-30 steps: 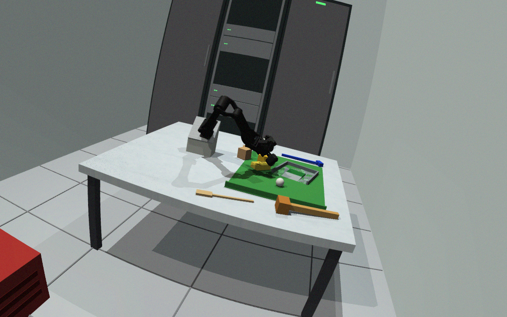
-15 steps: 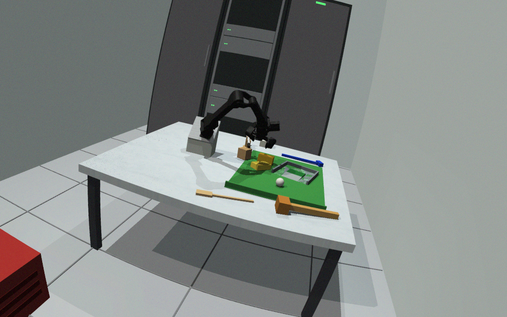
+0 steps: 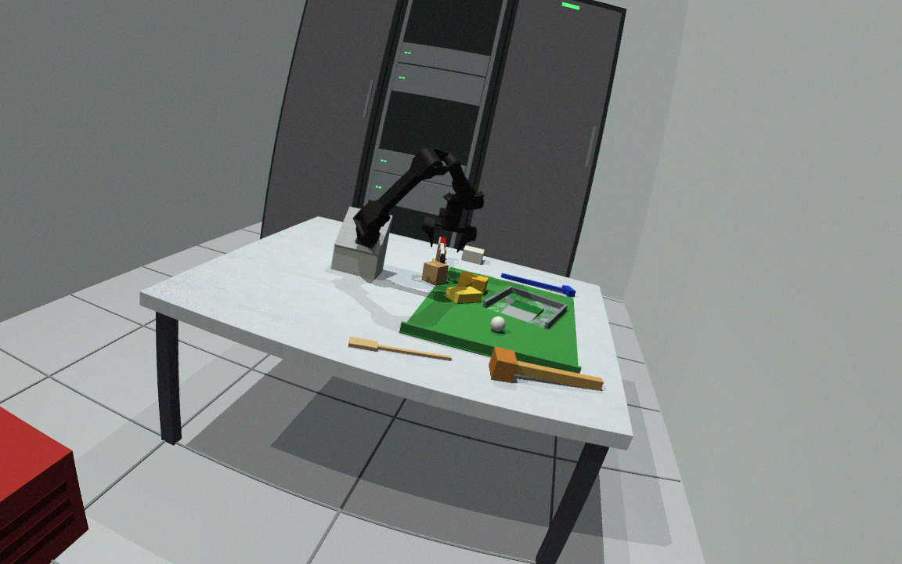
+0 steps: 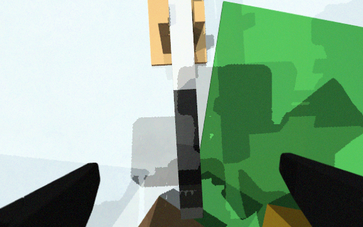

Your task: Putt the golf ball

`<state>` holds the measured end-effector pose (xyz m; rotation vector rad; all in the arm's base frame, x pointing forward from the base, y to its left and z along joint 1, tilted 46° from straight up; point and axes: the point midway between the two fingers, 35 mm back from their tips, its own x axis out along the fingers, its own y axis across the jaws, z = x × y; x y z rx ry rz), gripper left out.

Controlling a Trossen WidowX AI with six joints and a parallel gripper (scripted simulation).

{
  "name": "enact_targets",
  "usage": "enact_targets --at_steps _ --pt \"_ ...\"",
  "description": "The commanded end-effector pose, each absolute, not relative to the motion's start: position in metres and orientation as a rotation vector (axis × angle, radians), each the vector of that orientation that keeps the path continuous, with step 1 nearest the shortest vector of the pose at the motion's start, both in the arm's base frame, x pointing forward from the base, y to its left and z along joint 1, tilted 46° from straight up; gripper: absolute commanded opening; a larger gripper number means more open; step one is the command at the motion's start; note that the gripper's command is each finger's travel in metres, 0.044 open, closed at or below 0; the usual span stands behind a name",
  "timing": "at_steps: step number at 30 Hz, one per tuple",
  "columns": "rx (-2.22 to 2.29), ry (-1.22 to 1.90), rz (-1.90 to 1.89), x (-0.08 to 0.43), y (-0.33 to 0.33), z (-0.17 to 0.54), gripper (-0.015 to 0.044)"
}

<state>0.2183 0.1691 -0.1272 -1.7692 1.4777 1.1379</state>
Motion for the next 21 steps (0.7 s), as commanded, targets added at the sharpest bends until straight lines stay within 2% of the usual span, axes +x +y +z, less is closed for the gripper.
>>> enact_targets --at_steps 1,21 --pt "-1.808 1.477 1.137 0.218 0.170 -0.126 0.0440" --pt "-1.810 1.478 1.135 0.224 0.137 -0.159 0.0440"
